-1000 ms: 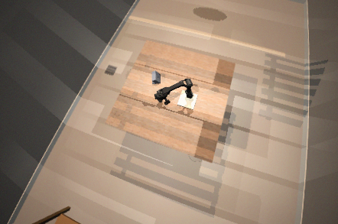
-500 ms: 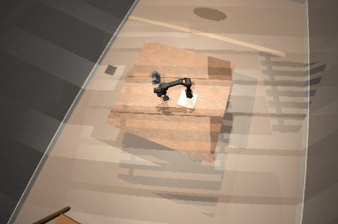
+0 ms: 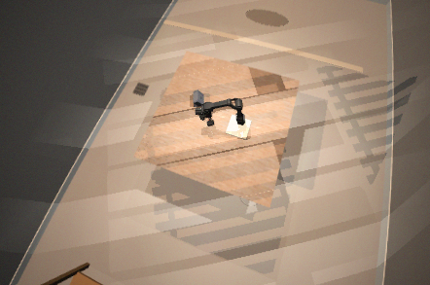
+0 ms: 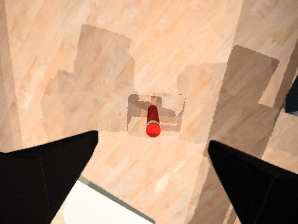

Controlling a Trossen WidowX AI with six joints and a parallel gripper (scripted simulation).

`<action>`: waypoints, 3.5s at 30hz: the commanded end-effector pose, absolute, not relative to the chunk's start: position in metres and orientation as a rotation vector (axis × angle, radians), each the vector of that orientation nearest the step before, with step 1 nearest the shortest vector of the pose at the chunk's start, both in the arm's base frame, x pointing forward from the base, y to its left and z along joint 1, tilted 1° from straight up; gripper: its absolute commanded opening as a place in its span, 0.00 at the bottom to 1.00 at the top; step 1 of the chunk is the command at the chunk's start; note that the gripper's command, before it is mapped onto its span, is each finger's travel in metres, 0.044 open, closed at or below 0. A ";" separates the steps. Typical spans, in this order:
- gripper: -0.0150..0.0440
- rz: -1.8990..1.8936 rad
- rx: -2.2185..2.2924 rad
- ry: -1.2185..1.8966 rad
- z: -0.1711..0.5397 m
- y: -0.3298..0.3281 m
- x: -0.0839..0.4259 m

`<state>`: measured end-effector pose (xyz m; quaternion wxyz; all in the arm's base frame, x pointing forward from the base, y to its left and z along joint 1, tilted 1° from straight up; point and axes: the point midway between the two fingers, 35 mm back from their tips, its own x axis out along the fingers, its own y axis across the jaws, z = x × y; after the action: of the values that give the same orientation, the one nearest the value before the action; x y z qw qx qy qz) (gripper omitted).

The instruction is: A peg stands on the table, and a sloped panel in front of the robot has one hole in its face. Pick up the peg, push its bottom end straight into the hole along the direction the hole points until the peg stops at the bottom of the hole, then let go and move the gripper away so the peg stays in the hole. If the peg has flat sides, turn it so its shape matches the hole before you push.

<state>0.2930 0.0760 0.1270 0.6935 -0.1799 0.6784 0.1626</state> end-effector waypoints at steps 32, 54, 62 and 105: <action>1.00 0.360 -0.392 1.521 0.070 0.075 0.295; 0.32 0.359 -0.397 1.518 0.068 0.075 0.294; 0.25 0.359 -0.397 1.518 0.069 0.075 0.294; 0.25 0.356 -0.294 1.489 0.141 0.064 0.305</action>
<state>0.3029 0.0660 0.1403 0.7052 -0.1401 0.6768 0.1584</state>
